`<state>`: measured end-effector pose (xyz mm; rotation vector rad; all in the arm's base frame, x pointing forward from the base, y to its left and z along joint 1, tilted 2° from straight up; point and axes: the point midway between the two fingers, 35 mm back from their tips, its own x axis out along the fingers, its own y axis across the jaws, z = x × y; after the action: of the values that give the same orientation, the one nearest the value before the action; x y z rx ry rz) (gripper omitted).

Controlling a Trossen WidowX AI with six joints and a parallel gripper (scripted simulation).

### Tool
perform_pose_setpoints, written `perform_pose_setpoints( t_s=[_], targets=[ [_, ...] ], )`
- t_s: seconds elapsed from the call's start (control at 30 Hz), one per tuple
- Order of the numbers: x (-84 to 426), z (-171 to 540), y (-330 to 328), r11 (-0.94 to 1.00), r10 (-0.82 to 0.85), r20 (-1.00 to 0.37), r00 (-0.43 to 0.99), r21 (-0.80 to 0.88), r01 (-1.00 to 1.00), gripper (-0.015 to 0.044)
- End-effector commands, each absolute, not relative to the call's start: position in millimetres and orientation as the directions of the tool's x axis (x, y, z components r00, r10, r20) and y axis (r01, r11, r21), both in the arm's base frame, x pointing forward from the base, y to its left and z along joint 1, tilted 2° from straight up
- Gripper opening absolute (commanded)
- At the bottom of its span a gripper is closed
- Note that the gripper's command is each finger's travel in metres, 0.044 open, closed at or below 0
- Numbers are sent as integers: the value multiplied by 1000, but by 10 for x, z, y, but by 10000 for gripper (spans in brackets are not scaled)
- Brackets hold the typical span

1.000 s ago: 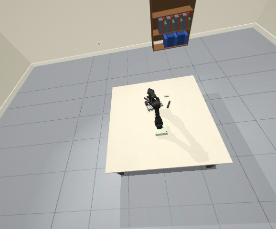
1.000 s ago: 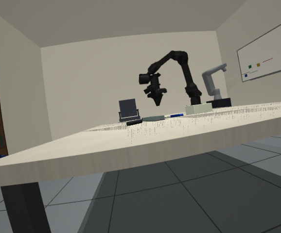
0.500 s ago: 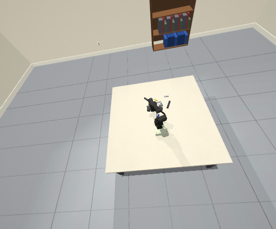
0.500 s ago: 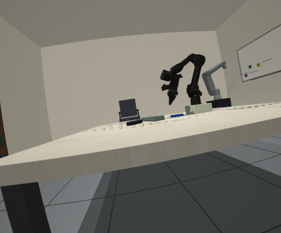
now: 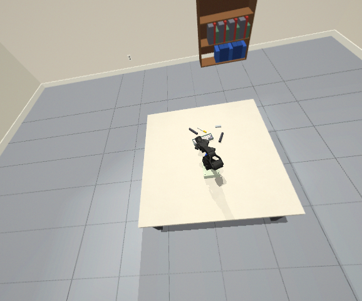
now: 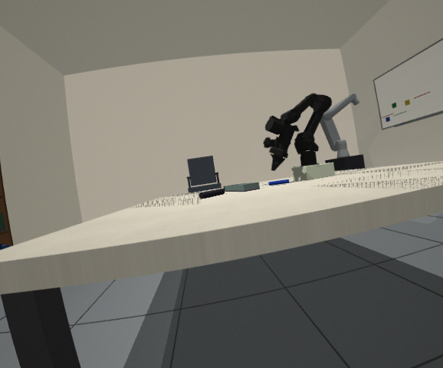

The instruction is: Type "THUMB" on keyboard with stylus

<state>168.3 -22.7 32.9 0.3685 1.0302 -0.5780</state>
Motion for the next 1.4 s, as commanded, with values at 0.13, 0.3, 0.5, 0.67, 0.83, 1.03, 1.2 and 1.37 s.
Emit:
perform_pose_setpoints(
  t_s=[0.13, 0.3, 0.5, 0.67, 0.83, 1.03, 1.2, 1.37],
  targets=[
    [1680, 278, -234, 786, -279, -874, 397, 30, 618, 150],
    [1679, 241, -235, 786, -279, -874, 397, 30, 618, 150],
    [1678, 203, -235, 786, -279, -874, 397, 30, 618, 150],
    [1678, 174, -236, 786, -279, -874, 397, 30, 618, 150],
    [1677, 143, -235, 786, -279, -874, 397, 30, 618, 150],
    [1677, 107, -236, 786, -279, -874, 397, 30, 618, 150],
    [1676, 72, -236, 786, -279, -874, 397, 30, 618, 150],
    [1676, 46, -237, 786, -279, -874, 397, 30, 618, 150]
  ],
)
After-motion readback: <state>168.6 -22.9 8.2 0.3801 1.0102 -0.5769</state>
